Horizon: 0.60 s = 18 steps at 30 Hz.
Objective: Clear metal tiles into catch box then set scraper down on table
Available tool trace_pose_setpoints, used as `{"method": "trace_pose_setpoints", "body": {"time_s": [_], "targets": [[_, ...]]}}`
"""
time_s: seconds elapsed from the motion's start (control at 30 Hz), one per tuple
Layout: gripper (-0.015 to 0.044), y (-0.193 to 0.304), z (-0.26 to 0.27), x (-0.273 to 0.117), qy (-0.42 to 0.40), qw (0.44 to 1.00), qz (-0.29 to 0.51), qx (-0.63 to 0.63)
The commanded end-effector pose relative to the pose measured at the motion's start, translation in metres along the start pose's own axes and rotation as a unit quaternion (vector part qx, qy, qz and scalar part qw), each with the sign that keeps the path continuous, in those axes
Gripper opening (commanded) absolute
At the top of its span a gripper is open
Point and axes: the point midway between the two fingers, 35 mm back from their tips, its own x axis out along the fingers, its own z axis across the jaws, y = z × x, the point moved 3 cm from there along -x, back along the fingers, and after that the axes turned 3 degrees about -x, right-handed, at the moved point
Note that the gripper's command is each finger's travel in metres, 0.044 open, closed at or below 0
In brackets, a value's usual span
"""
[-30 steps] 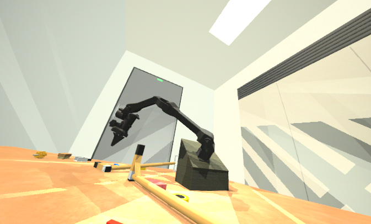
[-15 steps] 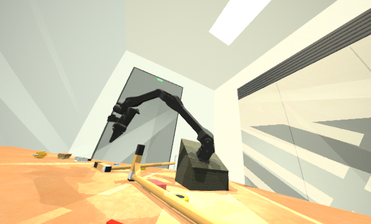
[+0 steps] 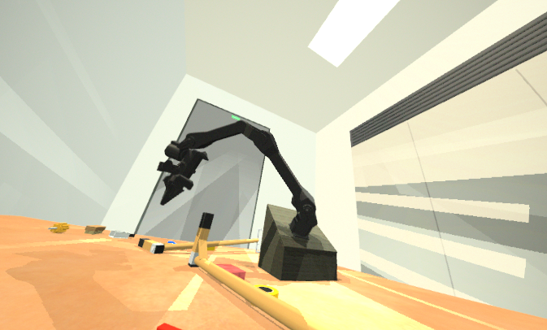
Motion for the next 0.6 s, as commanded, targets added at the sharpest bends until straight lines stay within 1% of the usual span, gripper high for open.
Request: {"method": "trace_pose_setpoints", "body": {"time_s": [0.0, 0.57], "targets": [[0.0, -0.008, 0.016, -0.009, 0.0, 1.0, -0.002, -0.03], [0.0, -0.02, 0.085, -0.025, -0.016, 0.989, 0.008, -0.145]]}}
